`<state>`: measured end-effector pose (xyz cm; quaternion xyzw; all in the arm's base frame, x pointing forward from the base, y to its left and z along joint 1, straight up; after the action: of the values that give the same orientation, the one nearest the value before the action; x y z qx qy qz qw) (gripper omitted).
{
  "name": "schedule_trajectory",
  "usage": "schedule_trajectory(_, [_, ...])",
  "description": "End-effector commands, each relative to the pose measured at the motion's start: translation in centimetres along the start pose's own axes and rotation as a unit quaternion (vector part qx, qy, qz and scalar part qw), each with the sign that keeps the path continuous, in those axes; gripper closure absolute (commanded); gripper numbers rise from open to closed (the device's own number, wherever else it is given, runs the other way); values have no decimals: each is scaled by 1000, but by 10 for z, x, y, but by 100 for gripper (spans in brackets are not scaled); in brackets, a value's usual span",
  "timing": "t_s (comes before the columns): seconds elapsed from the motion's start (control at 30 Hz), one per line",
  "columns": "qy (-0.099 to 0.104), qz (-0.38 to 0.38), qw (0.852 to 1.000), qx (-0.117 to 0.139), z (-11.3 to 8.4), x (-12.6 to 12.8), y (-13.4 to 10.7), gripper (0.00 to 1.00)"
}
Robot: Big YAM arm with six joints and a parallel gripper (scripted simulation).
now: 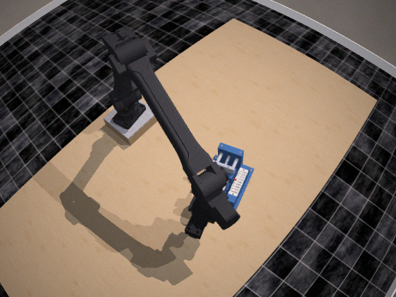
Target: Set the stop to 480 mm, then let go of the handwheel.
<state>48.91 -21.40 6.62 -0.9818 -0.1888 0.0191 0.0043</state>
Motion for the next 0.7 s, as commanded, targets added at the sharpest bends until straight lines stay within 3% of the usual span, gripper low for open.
schedule_trajectory(0.0, [50,-6,998,-39,-64,26,11,94])
schedule_trajectory(0.27, [50,-10,998,-40,-67,22,10,94])
schedule_trajectory(0.3, [50,-10,998,-41,-67,19,12,94])
schedule_trajectory(0.37, [32,-4,999,-22,-47,-5,3,94])
schedule_trajectory(0.67, [28,-6,999,-19,-50,-18,-4,94])
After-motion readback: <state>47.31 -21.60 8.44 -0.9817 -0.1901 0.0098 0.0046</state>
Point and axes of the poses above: the point where the finger pads meet when closed, its own z axis out along the fingers, its own x axis across the jaws, y = z × x, the point moved 3 cm from there along -z, back along the fingers, and after that the axes turned 15 degrees about -z, right-handed, at the moved point
